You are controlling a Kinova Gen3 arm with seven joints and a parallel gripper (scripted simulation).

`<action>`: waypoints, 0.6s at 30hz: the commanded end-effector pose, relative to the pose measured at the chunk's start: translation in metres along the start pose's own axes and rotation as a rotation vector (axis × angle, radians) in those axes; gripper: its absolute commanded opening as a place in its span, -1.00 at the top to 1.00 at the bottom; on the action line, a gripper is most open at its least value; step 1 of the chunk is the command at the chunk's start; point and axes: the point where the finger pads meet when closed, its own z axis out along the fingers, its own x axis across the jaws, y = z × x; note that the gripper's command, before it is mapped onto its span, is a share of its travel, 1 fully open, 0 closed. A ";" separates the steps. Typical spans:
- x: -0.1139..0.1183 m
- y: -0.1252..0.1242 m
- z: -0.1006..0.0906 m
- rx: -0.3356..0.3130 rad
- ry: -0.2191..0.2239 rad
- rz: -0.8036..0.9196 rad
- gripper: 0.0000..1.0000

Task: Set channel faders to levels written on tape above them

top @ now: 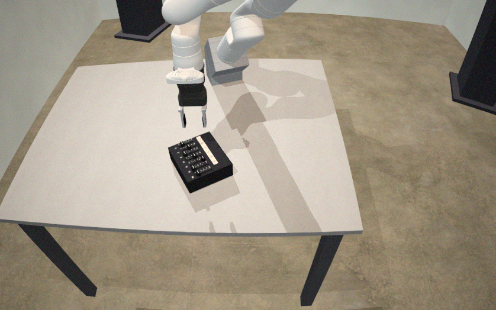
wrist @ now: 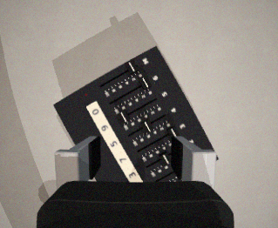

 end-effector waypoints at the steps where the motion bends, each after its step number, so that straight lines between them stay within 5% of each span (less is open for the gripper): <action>1: 0.000 0.000 0.000 0.001 0.001 -0.002 -1.00; 18: 0.001 -0.006 0.004 0.014 0.013 -0.123 -1.00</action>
